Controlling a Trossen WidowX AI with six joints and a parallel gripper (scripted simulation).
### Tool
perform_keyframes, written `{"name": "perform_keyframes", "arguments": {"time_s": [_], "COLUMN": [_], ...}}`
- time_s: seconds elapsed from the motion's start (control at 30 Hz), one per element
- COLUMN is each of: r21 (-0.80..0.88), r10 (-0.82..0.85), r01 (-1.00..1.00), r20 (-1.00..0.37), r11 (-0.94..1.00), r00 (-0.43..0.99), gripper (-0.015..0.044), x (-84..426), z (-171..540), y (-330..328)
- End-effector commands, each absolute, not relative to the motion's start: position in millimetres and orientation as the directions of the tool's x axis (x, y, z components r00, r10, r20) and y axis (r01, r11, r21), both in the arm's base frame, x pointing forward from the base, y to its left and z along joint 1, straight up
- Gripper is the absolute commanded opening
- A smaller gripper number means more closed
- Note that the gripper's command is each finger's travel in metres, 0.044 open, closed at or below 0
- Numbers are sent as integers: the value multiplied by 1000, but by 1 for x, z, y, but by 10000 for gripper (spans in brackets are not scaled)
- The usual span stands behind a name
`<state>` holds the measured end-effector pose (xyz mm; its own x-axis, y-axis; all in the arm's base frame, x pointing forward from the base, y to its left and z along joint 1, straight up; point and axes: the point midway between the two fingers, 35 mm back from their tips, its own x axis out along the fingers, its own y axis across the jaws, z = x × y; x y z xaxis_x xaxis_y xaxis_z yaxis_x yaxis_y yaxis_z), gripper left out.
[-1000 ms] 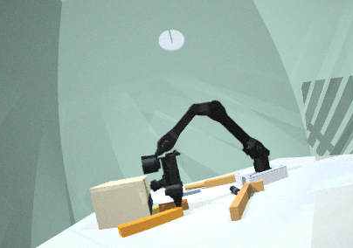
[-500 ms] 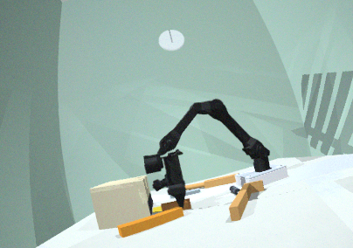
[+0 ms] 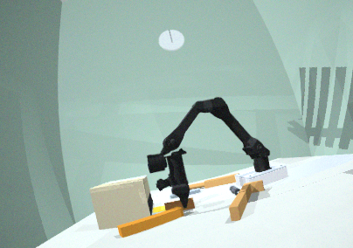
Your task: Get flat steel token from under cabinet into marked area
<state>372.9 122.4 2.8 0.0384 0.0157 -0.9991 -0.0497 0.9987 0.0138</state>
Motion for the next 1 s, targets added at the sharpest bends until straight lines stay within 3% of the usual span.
{"name": "perform_keyframes", "arguments": {"time_s": [0.0, 0.97], "r21": [13, 13], "r10": [15, 15], "r01": [-47, -47], "r20": [-999, -999], "r11": [999, 999], "r00": [35, 33], "gripper": [0, 0], "x": [368, 340], "z": [2, 0], "y": [122, 122]}}
